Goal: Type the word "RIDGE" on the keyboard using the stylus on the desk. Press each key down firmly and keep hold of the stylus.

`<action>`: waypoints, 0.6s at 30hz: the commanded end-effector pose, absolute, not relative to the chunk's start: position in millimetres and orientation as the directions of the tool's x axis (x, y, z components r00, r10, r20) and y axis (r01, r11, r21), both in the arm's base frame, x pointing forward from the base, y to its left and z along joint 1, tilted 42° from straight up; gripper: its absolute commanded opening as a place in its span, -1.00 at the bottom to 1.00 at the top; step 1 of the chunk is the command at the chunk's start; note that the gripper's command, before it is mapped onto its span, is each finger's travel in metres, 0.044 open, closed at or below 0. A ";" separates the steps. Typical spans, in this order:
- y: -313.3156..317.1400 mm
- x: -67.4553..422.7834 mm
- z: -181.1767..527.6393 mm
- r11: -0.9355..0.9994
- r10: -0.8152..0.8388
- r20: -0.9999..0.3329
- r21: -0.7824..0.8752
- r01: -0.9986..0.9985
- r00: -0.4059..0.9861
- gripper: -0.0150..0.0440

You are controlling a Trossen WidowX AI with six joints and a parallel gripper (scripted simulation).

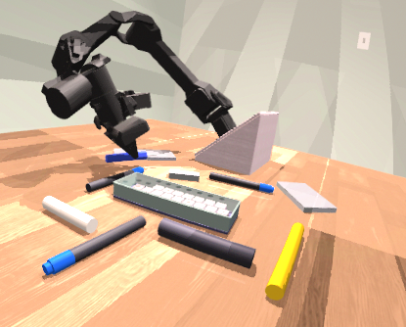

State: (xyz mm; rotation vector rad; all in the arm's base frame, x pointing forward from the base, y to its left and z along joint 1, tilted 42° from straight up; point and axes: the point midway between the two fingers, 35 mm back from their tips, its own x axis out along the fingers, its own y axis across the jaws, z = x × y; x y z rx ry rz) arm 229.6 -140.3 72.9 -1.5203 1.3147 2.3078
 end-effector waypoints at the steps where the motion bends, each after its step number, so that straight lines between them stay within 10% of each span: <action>1: -124.2 232.6 91.8 -0.628 -0.366 -0.788 0.601 -0.494 -0.494 -0.49; 18: -109.9 245.8 84.7 -0.378 -0.316 -0.813 0.580 -0.722 -0.489 -0.49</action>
